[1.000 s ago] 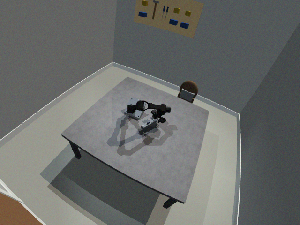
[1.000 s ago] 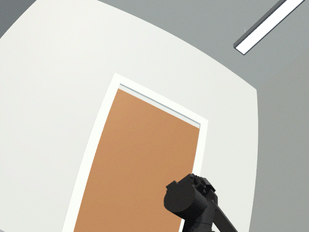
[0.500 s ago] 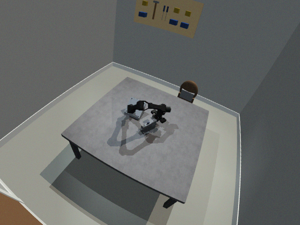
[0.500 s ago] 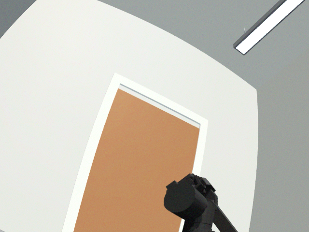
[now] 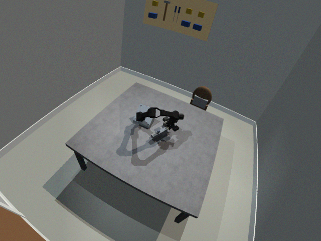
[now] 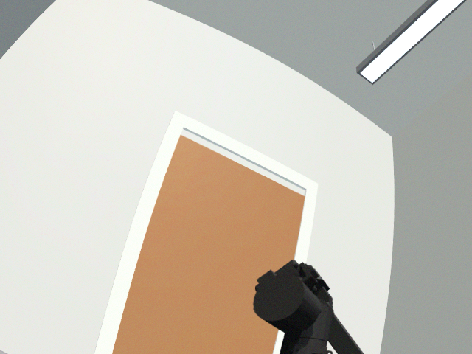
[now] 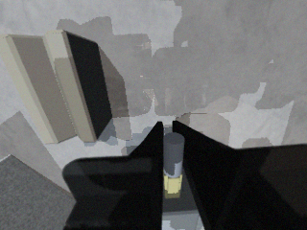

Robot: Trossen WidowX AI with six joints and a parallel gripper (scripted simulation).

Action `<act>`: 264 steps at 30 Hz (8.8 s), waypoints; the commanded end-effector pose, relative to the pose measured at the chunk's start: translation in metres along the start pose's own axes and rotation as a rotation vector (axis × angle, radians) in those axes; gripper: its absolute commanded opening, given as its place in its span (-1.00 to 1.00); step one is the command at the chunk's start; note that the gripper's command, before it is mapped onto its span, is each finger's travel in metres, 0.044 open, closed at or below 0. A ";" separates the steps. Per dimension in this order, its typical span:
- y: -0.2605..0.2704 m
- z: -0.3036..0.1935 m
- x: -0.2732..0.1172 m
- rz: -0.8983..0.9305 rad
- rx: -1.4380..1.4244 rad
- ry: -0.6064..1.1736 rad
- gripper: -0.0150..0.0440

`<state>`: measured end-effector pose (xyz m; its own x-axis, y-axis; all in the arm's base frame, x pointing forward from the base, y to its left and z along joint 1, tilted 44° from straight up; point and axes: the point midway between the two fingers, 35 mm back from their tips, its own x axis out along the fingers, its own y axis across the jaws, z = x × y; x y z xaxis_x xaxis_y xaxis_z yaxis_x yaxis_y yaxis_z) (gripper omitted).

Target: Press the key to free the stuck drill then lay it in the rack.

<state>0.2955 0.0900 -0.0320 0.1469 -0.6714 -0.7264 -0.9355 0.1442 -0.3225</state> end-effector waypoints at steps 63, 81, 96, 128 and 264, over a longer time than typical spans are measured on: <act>0.000 0.008 0.005 0.001 0.000 -0.001 1.00; -0.001 0.009 0.005 0.001 0.007 -0.006 -0.07; 0.000 0.009 0.003 0.001 0.000 -0.001 -0.49; 0.000 0.042 0.001 0.000 0.002 -0.004 -0.49; 0.051 0.081 -0.041 0.004 0.001 -0.009 -0.49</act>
<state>0.2736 0.1815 -0.0651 0.1466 -0.6654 -0.7319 -0.9360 0.1461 -0.3203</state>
